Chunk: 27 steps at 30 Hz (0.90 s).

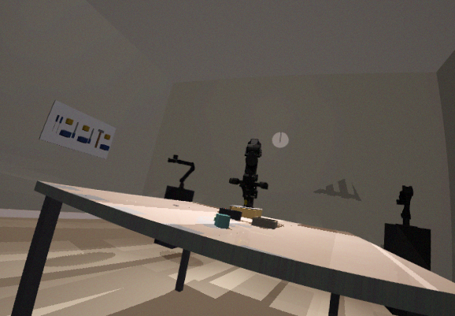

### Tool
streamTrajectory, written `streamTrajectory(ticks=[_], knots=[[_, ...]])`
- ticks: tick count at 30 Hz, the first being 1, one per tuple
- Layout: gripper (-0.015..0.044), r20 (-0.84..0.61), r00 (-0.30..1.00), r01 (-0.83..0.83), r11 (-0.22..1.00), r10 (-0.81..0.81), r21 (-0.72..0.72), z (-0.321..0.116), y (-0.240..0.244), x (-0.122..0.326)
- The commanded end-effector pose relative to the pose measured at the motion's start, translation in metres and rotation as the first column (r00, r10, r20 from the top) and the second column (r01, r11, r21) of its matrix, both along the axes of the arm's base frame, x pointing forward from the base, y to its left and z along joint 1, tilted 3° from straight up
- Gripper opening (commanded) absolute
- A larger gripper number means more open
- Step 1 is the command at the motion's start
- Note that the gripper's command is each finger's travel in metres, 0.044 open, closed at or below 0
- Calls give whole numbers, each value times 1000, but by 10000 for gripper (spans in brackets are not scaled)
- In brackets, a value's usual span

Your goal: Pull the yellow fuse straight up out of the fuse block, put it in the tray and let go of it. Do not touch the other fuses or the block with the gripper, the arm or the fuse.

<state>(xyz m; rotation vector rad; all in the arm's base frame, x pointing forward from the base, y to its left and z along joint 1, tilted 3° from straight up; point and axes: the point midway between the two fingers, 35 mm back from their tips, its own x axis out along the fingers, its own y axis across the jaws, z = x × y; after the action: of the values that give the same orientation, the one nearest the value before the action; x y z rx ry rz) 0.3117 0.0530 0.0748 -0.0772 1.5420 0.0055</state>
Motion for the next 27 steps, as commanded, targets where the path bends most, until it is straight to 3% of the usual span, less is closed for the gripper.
streamTrajectory(ticks=[1,14,27], knots=[[0,1,1000,5,1000,-5,1,-1,27,2],[0,1,1000,5,1000,-5,6,-5,103,-8],[0,0,1000,5,1000,-5,6,-16,107,-9]])
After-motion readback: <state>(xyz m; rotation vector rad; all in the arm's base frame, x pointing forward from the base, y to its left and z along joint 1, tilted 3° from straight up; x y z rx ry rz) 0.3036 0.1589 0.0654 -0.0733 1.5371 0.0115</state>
